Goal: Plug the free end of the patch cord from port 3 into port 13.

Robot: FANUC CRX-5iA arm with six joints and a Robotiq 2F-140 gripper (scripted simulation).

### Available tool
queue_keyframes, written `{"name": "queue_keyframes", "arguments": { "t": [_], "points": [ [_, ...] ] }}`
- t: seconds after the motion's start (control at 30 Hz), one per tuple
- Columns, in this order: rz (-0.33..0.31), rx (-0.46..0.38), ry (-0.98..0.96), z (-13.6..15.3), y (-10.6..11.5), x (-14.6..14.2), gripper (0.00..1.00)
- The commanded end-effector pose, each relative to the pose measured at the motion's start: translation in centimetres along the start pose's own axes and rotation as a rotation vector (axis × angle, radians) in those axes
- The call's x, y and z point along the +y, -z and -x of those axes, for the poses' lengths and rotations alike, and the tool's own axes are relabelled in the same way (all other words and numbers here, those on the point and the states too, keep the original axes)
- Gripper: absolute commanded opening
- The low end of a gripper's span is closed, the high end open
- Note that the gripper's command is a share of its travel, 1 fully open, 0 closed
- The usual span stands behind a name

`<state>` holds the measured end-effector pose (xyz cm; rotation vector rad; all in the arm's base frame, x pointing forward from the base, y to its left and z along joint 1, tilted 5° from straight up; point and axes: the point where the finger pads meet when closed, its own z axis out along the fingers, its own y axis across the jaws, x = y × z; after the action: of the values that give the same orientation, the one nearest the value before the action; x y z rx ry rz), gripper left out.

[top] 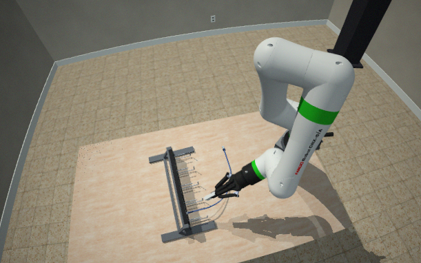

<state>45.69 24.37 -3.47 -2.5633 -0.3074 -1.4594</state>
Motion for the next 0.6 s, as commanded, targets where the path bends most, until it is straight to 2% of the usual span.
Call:
{"name": "queue_keyframes", "arguments": {
  "t": [0.0,0.33,0.57],
  "points": [
    [0.005,-0.002,0.001,-0.3,2.7,-0.1,0.0],
    [0.005,-0.002,0.001,-0.3,3.0,0.0,0.0],
    [0.005,-0.002,0.001,-0.3,3.0,1.9,0.0]
  ]
}}
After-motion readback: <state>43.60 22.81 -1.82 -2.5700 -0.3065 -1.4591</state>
